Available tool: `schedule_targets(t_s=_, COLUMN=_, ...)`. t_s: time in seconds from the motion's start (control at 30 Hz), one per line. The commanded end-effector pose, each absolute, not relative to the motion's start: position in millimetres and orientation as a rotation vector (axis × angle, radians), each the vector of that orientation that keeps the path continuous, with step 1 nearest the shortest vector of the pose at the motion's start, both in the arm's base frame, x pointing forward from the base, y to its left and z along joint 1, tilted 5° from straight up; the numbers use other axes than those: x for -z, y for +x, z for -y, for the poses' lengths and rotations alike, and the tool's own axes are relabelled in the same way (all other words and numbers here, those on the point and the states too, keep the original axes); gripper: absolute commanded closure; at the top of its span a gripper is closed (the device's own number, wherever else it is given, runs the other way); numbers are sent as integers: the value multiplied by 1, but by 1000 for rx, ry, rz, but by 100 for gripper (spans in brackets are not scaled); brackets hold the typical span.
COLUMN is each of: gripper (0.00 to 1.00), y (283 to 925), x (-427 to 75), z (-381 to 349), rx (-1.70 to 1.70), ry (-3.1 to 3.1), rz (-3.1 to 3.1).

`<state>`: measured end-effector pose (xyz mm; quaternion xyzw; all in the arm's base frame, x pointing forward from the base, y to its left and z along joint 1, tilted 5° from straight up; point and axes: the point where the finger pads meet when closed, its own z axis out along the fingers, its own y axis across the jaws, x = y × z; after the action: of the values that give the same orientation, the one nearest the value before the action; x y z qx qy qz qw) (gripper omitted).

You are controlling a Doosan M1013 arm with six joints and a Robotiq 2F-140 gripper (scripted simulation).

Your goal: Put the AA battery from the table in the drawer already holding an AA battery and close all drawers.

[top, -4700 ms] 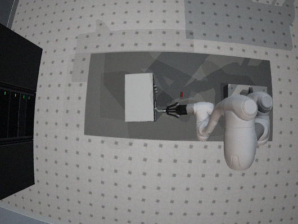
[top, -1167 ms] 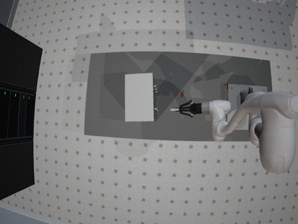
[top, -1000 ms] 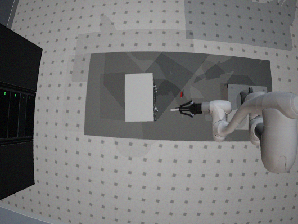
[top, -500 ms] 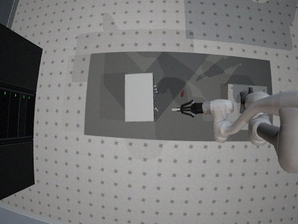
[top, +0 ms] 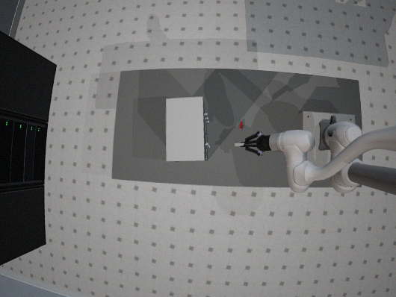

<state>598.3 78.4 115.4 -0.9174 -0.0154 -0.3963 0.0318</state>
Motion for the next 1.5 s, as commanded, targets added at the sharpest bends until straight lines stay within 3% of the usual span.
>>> schedule_targets(t_s=0.0, gripper=100, y=597, x=-116, z=-81, rx=1140, ry=-2825, rz=67)
schedule_targets(t_s=0.67, gripper=100, y=586, x=-127, z=-79, rx=953, ry=-2899, rz=75)
schedule_targets(t_s=0.97, gripper=100, y=555, x=-155, z=-74, rx=414, ry=-3035, rz=96)
schedule_targets(t_s=1.47, gripper=100, y=535, x=-173, z=-71, rx=66, ry=-3070, rz=109)
